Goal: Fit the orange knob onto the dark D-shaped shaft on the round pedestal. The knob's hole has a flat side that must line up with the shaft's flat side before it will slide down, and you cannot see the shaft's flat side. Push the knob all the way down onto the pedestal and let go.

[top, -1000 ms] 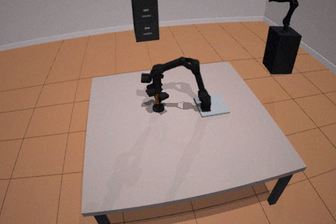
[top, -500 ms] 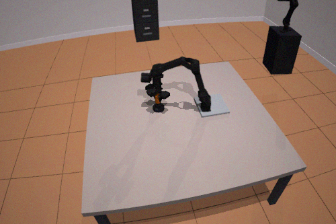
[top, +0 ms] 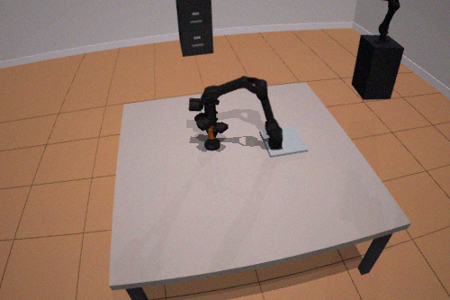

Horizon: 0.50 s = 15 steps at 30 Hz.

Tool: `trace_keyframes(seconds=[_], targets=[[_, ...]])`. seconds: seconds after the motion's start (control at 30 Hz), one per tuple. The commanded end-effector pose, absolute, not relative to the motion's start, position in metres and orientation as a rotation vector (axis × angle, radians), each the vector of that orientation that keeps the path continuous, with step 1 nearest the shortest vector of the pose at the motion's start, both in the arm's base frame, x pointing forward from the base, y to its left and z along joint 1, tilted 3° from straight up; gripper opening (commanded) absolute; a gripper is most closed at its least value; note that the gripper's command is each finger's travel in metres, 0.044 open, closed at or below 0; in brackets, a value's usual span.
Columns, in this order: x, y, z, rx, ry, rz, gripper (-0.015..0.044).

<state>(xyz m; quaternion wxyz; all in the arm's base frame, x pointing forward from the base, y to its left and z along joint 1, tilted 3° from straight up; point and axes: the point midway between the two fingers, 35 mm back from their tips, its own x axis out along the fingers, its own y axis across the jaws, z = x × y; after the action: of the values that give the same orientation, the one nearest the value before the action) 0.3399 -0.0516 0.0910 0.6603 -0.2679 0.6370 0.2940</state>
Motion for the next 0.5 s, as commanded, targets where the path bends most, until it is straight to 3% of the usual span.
trace_keyframes(seconds=[0.0,0.47], targets=[[0.3408,-0.0521,0.0904,-0.612,1.441,0.665,0.0],[0.3405,-0.0524,0.0948,-0.612,1.441,0.665,0.0]])
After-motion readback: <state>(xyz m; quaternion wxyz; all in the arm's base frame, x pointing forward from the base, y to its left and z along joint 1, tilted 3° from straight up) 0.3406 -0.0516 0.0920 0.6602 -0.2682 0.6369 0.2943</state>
